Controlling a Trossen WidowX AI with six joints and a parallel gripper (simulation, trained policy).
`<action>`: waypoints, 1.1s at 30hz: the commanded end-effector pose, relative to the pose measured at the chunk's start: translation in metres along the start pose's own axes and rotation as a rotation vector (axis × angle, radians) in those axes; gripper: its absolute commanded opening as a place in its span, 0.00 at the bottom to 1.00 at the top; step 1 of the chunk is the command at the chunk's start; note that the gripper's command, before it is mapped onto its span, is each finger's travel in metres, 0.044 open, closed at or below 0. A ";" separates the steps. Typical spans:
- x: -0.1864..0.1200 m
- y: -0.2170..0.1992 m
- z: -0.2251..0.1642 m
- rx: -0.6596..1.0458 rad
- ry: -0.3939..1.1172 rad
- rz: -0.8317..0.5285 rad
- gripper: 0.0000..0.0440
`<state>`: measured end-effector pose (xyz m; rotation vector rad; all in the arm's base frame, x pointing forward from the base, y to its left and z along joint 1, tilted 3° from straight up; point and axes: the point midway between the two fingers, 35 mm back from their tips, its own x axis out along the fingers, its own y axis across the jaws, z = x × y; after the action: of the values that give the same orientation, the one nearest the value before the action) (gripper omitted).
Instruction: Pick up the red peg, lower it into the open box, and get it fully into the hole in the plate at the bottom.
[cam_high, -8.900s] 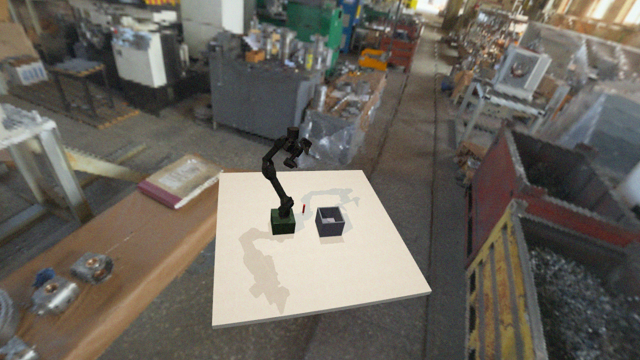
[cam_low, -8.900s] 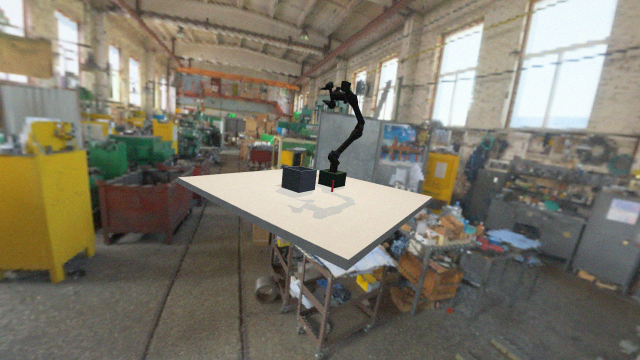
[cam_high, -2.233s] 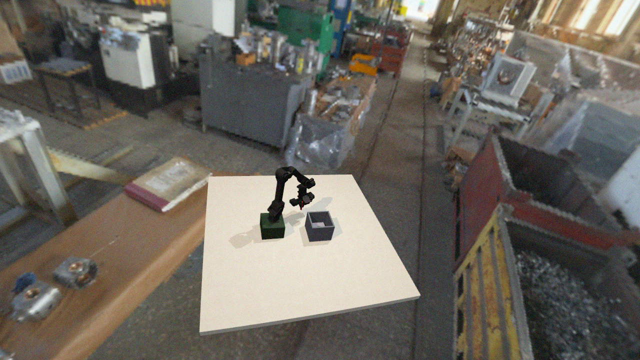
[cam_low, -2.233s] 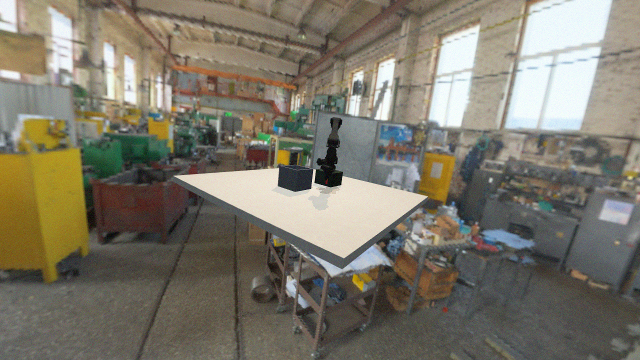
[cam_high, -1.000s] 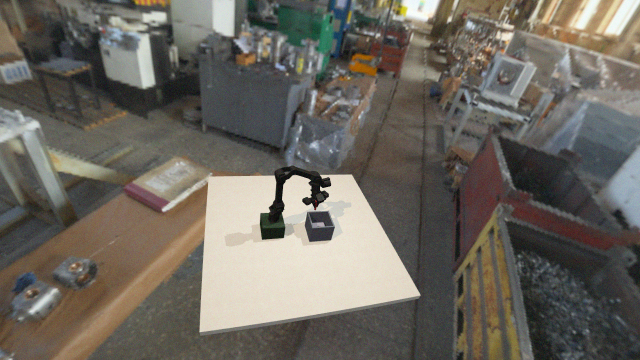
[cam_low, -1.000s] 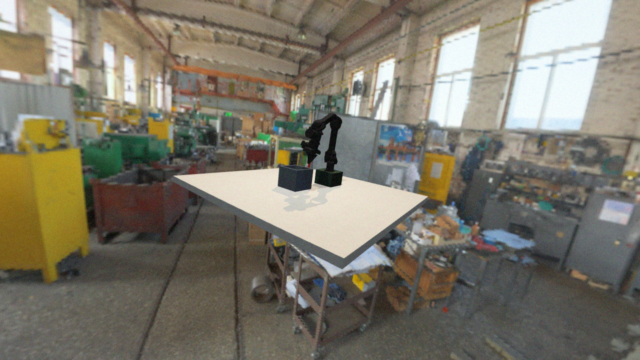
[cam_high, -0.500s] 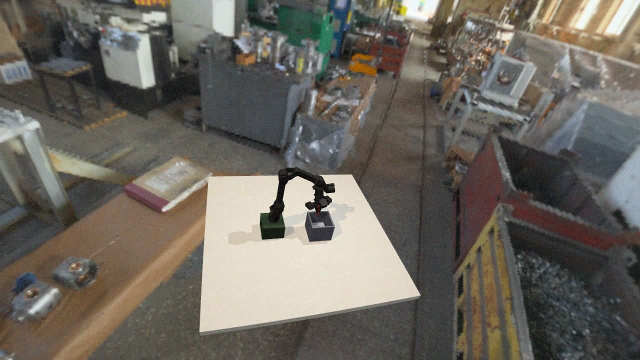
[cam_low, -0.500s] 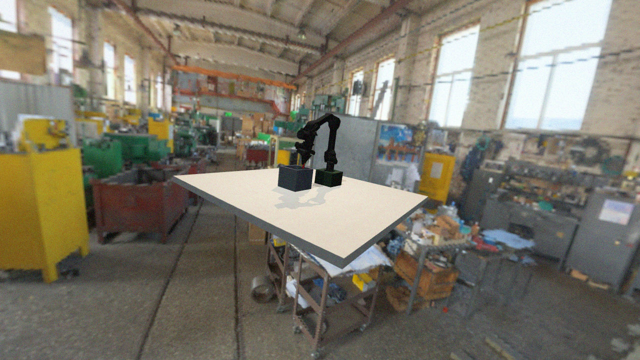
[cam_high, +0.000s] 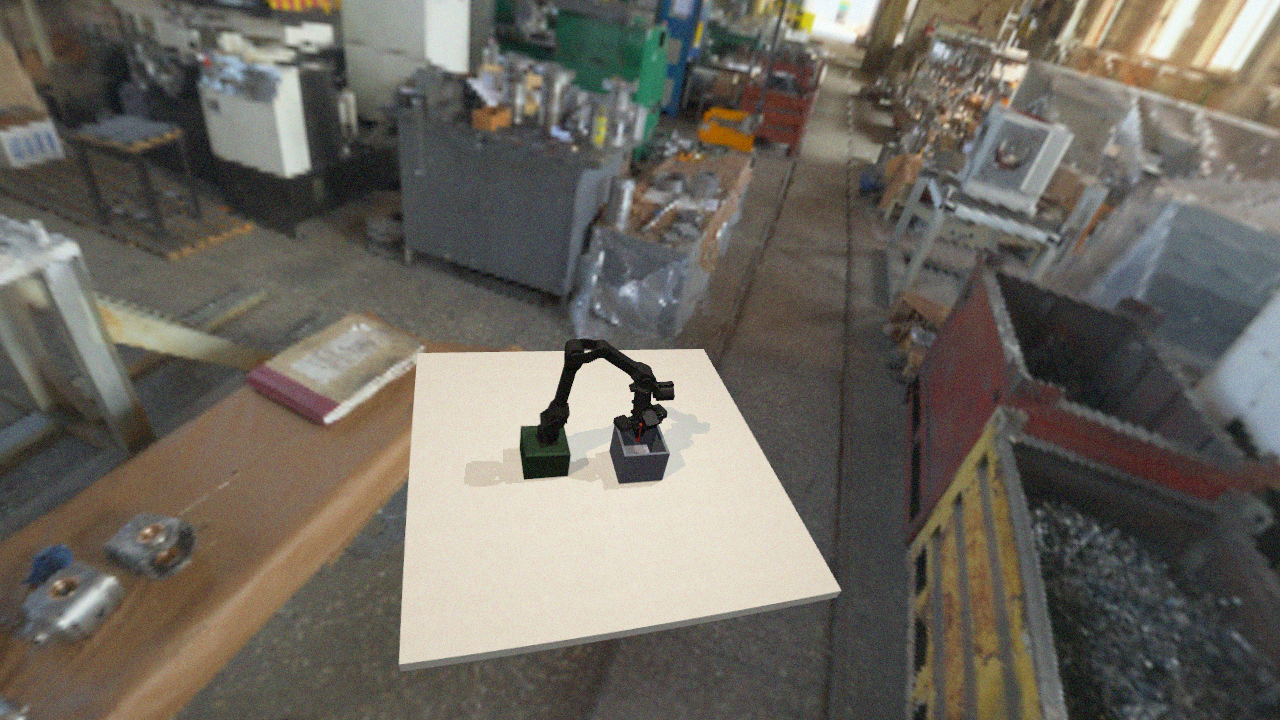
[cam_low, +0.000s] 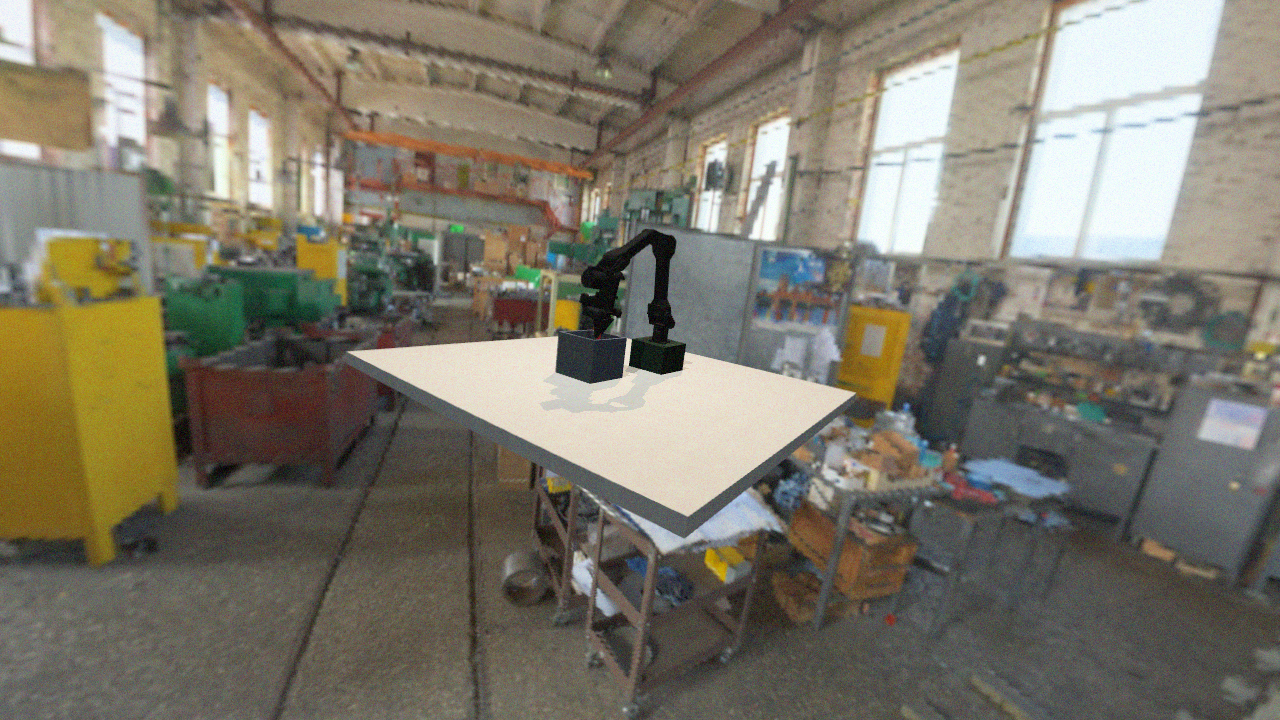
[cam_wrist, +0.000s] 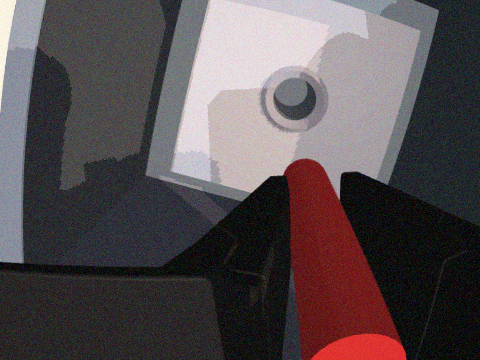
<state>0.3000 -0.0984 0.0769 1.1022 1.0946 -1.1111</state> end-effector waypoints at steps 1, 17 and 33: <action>0.008 0.000 0.003 -0.003 0.011 -0.002 0.00; 0.044 0.001 0.013 -0.050 0.033 -0.009 0.00; 0.047 0.007 0.011 -0.074 0.128 -0.016 0.35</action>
<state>0.3106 -0.1127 0.0274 1.0945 1.2282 -1.0342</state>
